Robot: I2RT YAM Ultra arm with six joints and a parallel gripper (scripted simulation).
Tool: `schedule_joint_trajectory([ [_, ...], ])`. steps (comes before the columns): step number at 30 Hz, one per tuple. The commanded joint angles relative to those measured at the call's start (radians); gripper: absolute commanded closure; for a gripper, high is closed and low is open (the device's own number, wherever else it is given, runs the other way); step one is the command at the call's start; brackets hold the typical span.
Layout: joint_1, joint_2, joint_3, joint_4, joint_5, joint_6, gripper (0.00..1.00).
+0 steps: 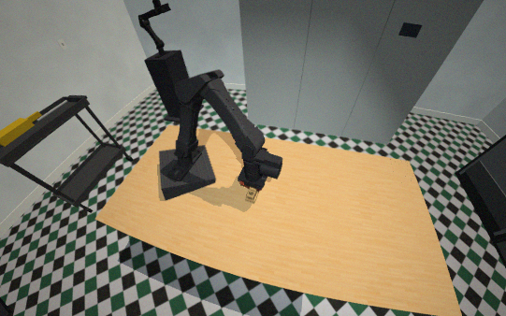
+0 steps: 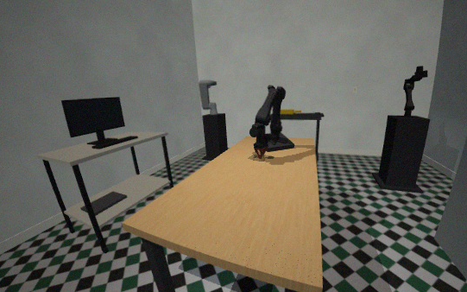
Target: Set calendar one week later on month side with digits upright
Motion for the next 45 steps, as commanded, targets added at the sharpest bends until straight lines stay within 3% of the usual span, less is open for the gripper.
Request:
schedule_joint_trajectory([
  [1, -0.001, -0.005, 0.003, 0.001, -0.001, 0.001, 0.55],
  [8, -0.001, -0.005, 0.003, 0.001, -0.001, 0.001, 0.55],
  [9, -0.001, -0.005, 0.003, 0.001, -0.001, 0.001, 0.74],
  [45, -0.002, -0.009, 0.005, -0.006, -0.001, 0.0, 0.74],
])
